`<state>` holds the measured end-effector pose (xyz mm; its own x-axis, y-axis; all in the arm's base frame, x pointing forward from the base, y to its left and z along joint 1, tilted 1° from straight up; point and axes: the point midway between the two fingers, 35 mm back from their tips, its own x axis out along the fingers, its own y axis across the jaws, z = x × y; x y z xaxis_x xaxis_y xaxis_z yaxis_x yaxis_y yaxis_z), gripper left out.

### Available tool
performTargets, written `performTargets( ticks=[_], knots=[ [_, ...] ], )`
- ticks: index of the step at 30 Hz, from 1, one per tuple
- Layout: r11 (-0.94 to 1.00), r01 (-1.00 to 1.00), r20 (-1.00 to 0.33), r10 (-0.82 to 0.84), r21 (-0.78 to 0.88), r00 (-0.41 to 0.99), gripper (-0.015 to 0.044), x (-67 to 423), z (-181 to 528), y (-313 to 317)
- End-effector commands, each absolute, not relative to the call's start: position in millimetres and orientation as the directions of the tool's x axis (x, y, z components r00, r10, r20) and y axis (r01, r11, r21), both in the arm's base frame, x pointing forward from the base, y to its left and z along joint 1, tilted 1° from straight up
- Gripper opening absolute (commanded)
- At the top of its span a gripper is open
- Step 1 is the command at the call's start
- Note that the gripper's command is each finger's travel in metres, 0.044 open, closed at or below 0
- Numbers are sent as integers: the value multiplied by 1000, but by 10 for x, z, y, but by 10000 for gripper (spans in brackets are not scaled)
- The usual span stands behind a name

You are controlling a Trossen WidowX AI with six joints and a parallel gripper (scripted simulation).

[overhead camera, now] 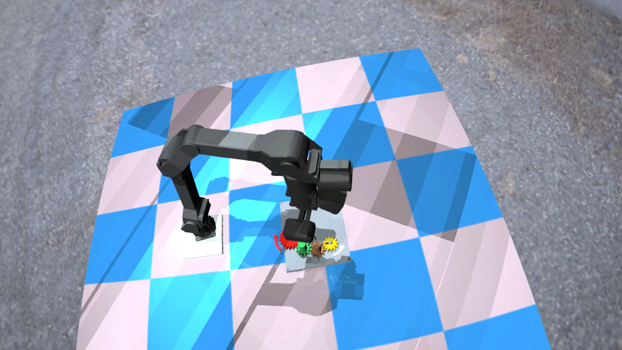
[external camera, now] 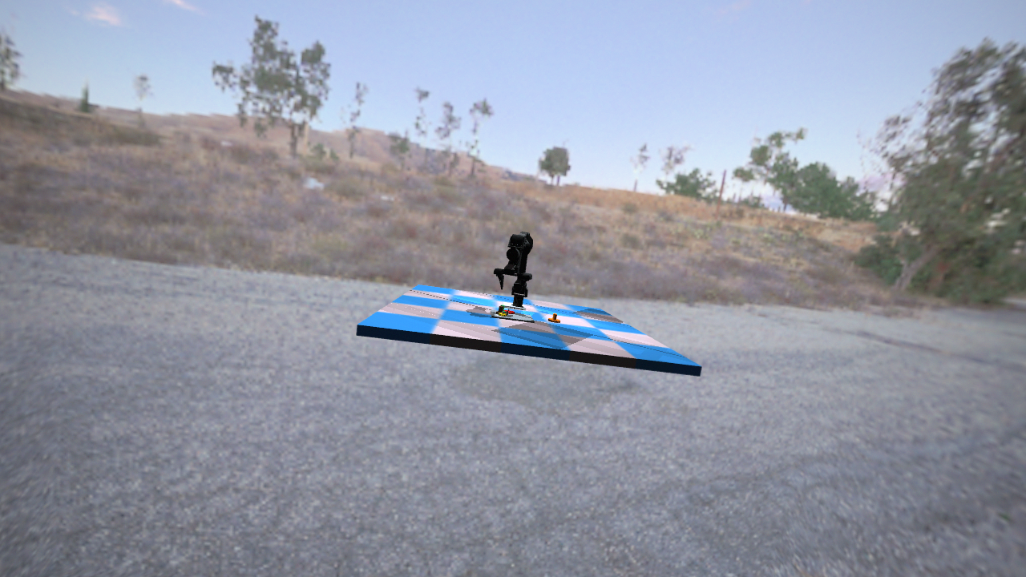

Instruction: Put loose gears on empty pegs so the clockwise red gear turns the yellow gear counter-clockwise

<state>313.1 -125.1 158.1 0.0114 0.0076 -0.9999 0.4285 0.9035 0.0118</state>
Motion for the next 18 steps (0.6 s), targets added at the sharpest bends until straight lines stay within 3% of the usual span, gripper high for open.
performTargets(
  ticks=[1,10,18],
  knots=[
    [926,376,-1000,14,22,24,440,3243,1677,-681],
    [915,402,-999,35,41,21,440,3174,1817,557],
    [900,435,-999,40,42,13,440,2660,1968,1681]
  ],
)
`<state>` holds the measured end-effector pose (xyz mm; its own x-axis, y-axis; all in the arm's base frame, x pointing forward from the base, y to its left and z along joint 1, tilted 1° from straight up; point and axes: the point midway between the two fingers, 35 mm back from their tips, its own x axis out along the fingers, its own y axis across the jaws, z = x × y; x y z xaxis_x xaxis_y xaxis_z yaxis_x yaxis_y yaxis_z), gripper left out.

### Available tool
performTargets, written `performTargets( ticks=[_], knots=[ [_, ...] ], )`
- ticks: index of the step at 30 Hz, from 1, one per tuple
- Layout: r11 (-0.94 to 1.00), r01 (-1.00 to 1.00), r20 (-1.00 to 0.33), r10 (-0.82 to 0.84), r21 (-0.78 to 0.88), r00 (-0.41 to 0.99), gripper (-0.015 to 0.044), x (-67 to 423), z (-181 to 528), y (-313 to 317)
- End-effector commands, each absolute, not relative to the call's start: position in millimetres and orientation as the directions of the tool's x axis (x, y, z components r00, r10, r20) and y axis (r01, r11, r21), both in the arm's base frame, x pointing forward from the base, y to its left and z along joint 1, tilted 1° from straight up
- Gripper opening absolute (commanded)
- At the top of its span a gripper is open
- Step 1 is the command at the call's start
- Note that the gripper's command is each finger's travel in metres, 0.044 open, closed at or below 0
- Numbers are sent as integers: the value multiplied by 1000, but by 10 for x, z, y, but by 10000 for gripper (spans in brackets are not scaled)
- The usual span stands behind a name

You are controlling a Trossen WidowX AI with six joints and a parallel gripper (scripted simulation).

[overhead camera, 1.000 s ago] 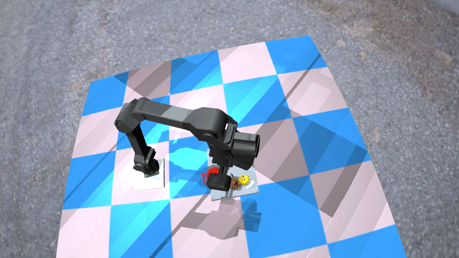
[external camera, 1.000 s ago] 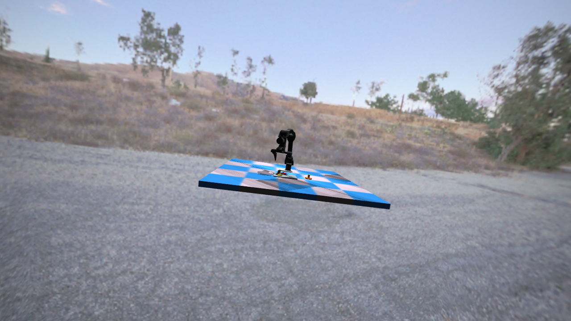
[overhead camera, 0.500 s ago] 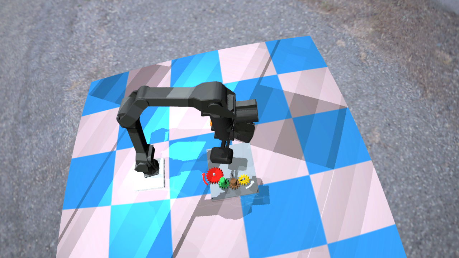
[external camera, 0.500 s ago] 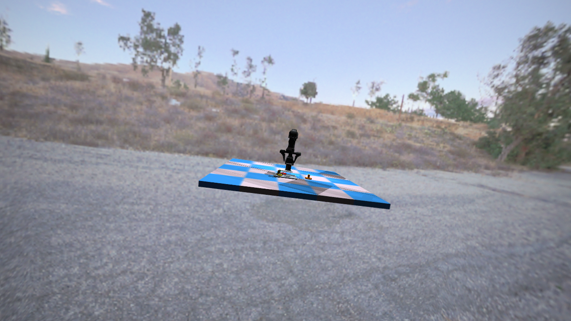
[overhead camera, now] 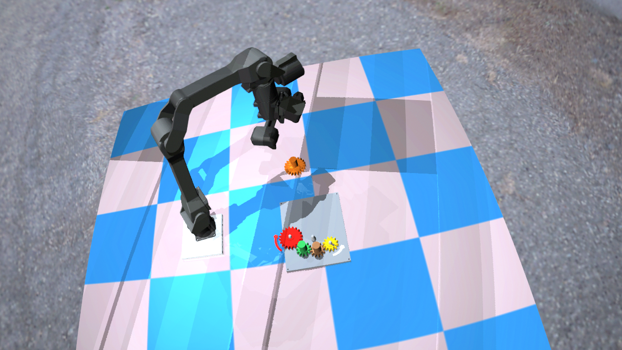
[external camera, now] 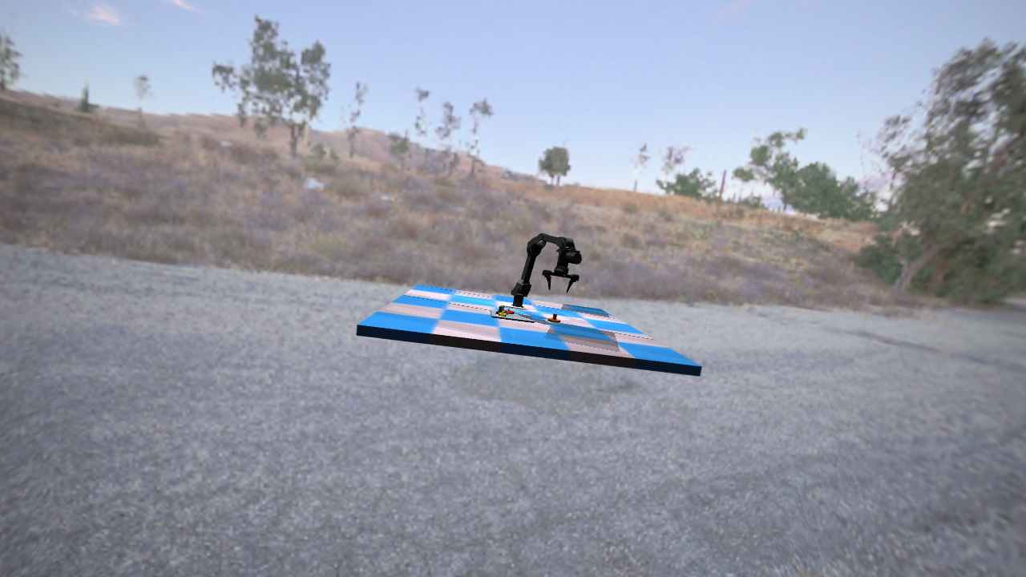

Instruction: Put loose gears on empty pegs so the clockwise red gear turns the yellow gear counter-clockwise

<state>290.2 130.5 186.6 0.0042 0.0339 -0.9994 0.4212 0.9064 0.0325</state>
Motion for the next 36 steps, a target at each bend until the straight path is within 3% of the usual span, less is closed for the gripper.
performTargets(
  ticks=[1,5,36],
  knots=[
    [898,439,-999,41,42,12,440,2567,1987,1802],
    [893,448,-999,42,42,9,440,2313,2033,2080],
    [893,448,-999,42,42,9,440,2313,2033,2080]
  ],
)
